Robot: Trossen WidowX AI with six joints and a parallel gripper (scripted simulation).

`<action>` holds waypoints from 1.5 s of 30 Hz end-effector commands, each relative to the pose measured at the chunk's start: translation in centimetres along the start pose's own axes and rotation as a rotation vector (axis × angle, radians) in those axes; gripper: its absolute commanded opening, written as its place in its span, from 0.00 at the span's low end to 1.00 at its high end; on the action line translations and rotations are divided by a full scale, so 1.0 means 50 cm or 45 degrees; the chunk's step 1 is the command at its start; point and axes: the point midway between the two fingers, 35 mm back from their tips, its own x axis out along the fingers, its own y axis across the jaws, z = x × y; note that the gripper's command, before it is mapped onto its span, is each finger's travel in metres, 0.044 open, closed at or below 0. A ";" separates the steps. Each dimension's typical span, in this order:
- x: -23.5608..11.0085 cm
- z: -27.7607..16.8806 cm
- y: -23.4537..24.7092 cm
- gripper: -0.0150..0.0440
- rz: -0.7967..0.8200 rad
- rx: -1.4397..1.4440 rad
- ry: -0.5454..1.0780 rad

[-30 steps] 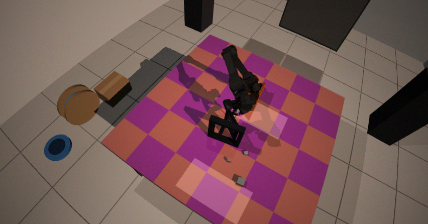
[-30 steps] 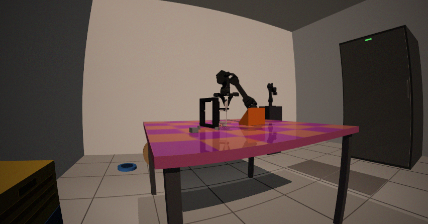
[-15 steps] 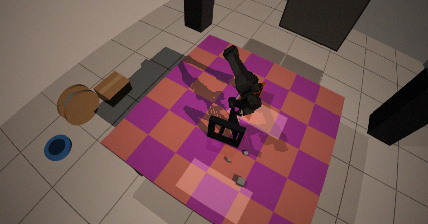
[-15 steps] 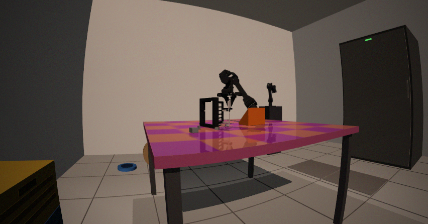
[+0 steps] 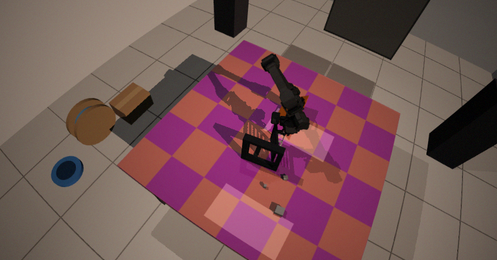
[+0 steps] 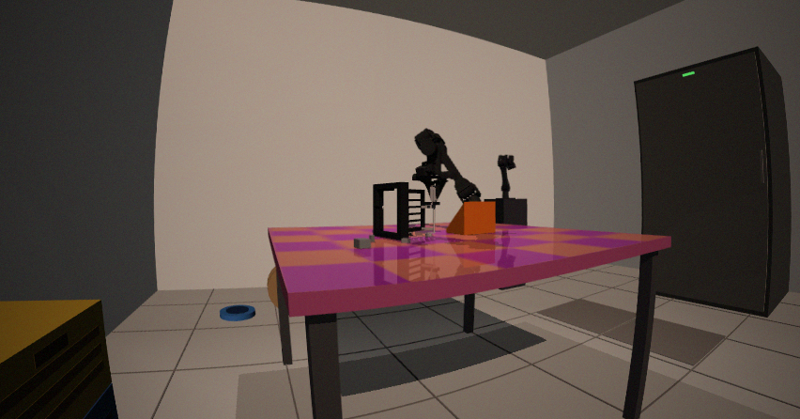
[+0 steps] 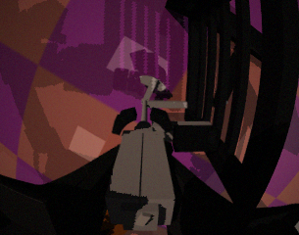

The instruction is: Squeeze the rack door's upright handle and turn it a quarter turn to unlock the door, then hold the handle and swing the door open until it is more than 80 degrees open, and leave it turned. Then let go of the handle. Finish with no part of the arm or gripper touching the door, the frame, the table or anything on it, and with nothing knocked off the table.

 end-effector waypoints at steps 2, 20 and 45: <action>0.000 0.007 0.019 0.29 0.001 0.127 -0.003; -0.001 0.039 0.089 0.29 0.004 0.488 -0.004; -0.001 0.040 0.091 0.69 0.005 0.499 -0.004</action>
